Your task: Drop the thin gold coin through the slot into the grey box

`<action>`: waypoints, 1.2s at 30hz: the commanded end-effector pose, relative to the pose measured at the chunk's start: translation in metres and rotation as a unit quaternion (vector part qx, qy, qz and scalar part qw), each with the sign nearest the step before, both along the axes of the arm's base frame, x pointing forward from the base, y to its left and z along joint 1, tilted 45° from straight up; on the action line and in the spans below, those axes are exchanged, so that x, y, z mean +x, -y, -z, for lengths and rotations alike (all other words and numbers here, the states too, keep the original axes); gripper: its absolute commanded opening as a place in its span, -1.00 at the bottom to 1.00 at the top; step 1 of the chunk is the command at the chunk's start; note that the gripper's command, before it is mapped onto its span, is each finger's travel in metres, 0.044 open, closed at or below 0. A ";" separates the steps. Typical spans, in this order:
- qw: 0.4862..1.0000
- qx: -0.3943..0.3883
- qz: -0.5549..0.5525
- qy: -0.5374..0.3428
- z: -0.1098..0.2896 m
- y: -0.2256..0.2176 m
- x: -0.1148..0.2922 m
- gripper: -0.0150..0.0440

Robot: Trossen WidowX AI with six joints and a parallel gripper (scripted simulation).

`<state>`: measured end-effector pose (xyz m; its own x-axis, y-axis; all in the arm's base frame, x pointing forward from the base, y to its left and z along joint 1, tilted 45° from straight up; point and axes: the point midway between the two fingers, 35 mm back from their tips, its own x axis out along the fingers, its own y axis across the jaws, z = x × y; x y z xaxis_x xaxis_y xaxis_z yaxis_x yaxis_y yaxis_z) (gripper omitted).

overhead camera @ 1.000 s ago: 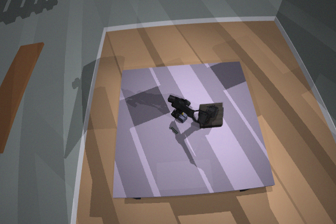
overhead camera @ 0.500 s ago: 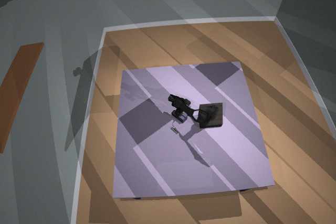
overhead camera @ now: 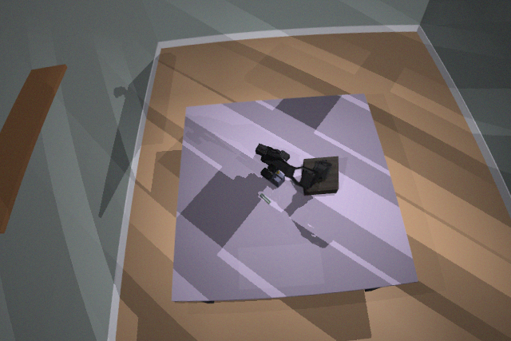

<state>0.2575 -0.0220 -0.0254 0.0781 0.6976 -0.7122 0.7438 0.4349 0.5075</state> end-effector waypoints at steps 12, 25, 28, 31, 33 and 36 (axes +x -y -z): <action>1.000 0.001 0.005 -0.004 0.004 -0.005 0.000 -0.49; 1.000 0.001 0.003 -0.003 0.009 -0.009 0.001 -0.49; 1.000 0.001 0.003 -0.003 0.010 -0.010 0.001 -0.49; 1.000 0.001 0.003 -0.003 0.010 -0.011 0.001 -0.49; 1.000 0.001 0.003 -0.003 0.011 -0.012 0.001 -0.49; 1.000 0.001 0.003 -0.003 0.012 -0.013 0.001 -0.49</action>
<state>0.2582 -0.0107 -0.0361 0.0775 0.6963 -0.7136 0.7469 0.4336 0.5041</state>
